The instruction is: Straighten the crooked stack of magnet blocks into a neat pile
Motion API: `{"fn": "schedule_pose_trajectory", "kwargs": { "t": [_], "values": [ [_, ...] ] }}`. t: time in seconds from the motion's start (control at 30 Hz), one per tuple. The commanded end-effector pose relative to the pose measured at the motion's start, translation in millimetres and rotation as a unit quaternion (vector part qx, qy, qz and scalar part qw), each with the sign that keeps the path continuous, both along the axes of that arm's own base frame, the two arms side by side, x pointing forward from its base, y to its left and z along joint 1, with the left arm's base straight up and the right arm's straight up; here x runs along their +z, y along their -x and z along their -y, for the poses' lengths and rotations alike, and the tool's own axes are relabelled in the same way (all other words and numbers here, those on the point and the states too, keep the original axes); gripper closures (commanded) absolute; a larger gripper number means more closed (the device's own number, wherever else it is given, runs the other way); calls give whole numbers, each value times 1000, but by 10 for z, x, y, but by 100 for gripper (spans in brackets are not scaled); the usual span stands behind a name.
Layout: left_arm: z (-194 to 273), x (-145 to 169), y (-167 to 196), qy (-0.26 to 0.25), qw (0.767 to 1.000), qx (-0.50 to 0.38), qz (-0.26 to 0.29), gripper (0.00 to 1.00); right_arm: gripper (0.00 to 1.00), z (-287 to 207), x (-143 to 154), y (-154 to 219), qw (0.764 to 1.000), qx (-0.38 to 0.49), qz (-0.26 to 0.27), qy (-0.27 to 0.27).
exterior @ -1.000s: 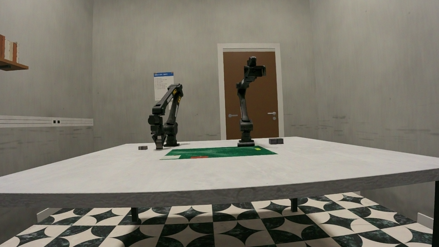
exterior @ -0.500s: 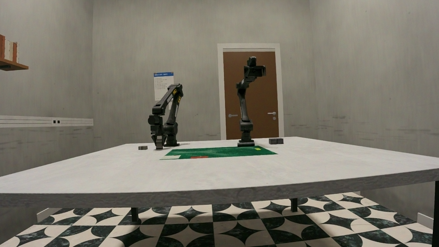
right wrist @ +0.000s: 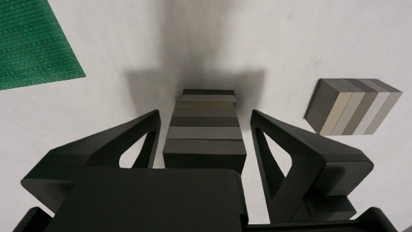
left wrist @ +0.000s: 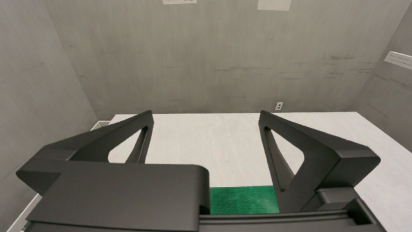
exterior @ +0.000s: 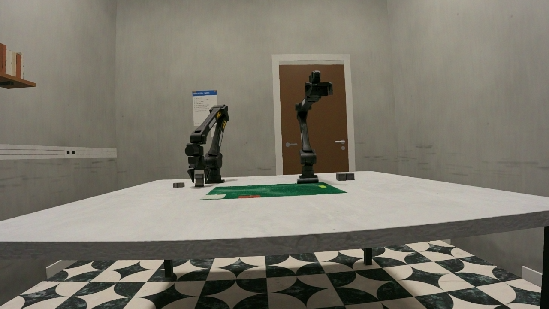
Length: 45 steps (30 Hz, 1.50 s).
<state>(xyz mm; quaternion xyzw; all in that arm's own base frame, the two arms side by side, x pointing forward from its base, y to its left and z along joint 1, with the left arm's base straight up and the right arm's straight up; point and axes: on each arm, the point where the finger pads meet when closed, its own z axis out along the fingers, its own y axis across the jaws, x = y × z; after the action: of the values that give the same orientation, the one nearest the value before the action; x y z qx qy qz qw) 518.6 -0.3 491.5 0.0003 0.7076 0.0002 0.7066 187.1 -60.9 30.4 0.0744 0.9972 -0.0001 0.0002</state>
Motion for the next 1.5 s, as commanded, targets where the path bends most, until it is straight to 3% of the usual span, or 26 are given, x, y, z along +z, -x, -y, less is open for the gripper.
{"fn": "schedule_pose_trajectory", "kwargs": {
  "t": [0.0, 0.03, 0.1, 0.5, 0.53, 1.47],
  "values": [
    [24, 260, 7, 8, 1000, -2, 24, 0, 22, 75, 110, -194, 1000, -2, 23, 9],
    [24, 260, 7, 8, 1000, -2, 24, 0, 22, 30, -88, -39, 1000, -10, 5, 3],
    [24, 260, 7, 8, 1000, -2, 24, 0, 22, 37, -152, -42, 1000, -11, 6, 3],
    [24, 260, 7, 8, 1000, -2, 24, 0, 22, 99, 29, -233, 1000, -1, 26, 10],
    [24, 260, 7, 8, 1000, -2, 24, 0, 51, 99, 30, -234, 1000, -3, 26, 10],
    [24, 260, 7, 8, 1000, -2, 24, 0, 52, 80, 30, -238, 1000, -1, 27, 7]
  ]
}}
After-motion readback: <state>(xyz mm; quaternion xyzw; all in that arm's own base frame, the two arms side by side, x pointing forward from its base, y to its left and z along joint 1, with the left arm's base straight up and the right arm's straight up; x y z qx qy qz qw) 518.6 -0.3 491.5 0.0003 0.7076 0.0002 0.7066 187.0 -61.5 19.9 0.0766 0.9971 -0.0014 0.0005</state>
